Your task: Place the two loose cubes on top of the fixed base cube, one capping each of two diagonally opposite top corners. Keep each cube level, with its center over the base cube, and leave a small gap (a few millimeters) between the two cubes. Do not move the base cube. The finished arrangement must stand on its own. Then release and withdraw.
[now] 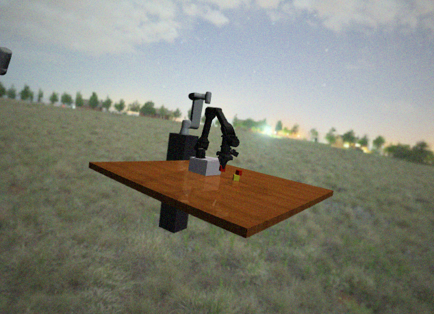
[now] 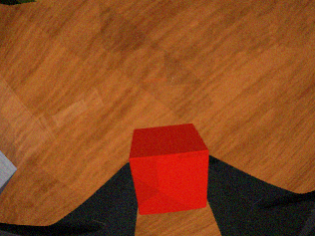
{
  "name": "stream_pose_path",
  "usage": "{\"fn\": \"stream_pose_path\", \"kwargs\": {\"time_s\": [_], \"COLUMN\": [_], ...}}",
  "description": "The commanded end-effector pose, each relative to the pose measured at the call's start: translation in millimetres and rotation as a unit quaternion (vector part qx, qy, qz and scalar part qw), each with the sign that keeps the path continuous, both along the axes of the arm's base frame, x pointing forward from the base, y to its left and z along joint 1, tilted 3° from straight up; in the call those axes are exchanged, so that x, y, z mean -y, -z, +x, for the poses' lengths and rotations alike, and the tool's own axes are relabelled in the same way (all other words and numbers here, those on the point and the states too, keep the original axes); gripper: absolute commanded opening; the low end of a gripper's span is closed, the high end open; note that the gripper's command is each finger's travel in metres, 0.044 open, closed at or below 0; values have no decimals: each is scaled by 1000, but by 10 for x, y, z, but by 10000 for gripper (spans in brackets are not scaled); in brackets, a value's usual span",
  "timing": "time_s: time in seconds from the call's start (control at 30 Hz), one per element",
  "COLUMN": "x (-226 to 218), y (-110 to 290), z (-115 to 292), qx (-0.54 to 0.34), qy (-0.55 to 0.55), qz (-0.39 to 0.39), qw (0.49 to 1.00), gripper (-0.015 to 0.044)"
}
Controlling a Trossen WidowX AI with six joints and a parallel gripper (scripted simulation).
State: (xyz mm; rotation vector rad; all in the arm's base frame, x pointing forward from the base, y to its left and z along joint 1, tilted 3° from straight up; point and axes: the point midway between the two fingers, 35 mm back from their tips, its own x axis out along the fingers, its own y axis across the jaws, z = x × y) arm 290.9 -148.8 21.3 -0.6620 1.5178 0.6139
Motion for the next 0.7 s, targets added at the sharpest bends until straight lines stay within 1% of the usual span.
{"fn": "stream_pose_path", "kwargs": {"time_s": [0.0,0.13,0.27,0.67], "x": [-1,-15,-39,-416], "y": [-136,-260,-279,-248], "z": [2,-13,-9,104], "qx": [2,2,2,1], "qy": [2,2,-2,-62], "qz": [-3,-3,-3,1], "qw": [1000,1000,1000,998], "gripper": [105,105,105,105]}}
